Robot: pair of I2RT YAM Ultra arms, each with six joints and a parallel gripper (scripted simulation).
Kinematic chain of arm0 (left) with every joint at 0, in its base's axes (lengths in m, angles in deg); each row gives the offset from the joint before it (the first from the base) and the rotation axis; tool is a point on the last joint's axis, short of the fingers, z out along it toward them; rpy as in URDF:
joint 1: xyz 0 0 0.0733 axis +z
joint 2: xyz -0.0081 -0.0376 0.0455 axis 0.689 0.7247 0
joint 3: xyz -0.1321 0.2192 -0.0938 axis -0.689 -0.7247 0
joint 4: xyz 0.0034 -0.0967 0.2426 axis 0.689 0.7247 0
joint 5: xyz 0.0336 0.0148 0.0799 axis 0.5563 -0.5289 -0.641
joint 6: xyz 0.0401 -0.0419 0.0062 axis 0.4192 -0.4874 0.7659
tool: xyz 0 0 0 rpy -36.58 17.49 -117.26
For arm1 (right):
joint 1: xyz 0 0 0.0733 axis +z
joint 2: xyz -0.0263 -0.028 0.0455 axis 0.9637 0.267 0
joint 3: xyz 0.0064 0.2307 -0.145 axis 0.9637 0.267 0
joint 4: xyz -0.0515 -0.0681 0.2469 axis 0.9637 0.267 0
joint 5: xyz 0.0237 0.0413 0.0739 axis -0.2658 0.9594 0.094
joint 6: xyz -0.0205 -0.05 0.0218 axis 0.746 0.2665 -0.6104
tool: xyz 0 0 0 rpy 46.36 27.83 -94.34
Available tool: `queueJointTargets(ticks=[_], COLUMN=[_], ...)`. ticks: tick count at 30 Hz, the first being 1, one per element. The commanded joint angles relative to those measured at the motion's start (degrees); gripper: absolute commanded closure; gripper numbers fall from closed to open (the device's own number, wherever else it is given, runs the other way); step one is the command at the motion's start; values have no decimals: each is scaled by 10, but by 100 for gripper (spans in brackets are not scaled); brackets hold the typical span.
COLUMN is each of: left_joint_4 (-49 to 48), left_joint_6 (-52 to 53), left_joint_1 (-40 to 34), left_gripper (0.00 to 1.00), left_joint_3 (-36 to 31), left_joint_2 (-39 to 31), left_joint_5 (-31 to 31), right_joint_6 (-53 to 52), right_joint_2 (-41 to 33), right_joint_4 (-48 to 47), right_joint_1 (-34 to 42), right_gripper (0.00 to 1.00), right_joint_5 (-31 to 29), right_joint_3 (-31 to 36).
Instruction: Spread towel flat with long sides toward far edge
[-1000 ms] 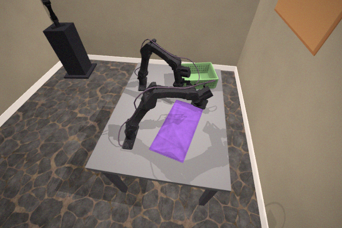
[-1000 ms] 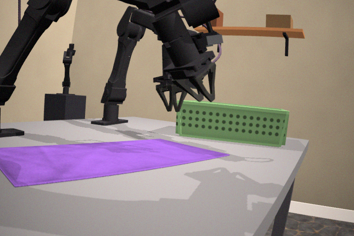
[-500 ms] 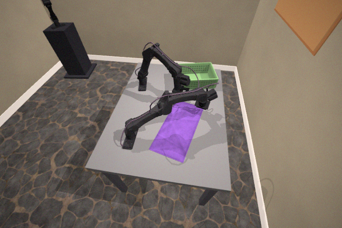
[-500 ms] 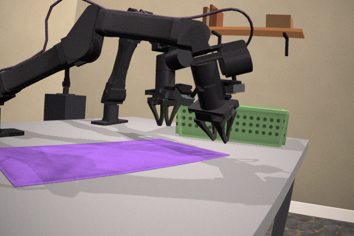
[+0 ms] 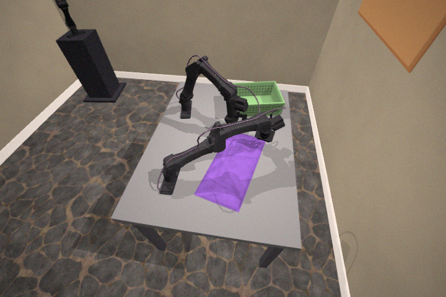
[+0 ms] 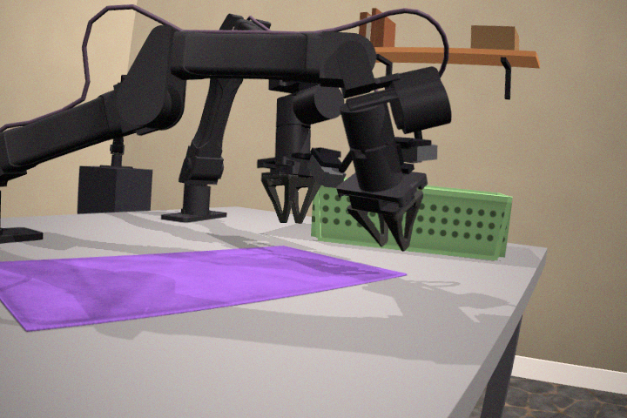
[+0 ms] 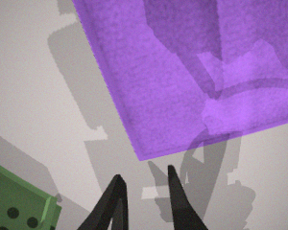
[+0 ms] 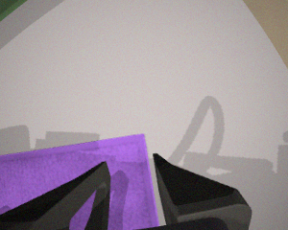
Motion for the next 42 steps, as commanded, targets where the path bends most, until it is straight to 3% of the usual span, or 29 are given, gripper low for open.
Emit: queueJointTargets(ticks=[1,7,13,17,18,21,33,42], left_joint_4=[-3,-18,-52,-54,-80,-94,-98,-108], left_joint_6=[-1,-6,-7,-7,-4,-5,-2,-4], left_joint_1=[0,1,-4,-4,0,-3,0,-2], left_gripper=[66,66,66,66,66,66,66,66], left_joint_3=[4,-19,-42,-19,-57,-63,-63,-76], left_joint_2=[-5,-18,15,-1,28,35,24,28], left_joint_5=[-1,-2,-3,-3,-3,-3,-1,-2], right_joint_6=[-3,-9,4,4,9,11,-1,-1], right_joint_2=[-1,2,18,21,28,42,19,-17], right_joint_4=[11,14,2,3,-9,-17,-30,-81], right_joint_1=[1,8,-4,-3,-9,-9,6,-1], right_gripper=[66,66,66,66,66,66,66,66], right_joint_5=[3,0,-1,2,6,6,1,15], right_joint_3=[-15,-15,-10,-15,-3,5,20,104])
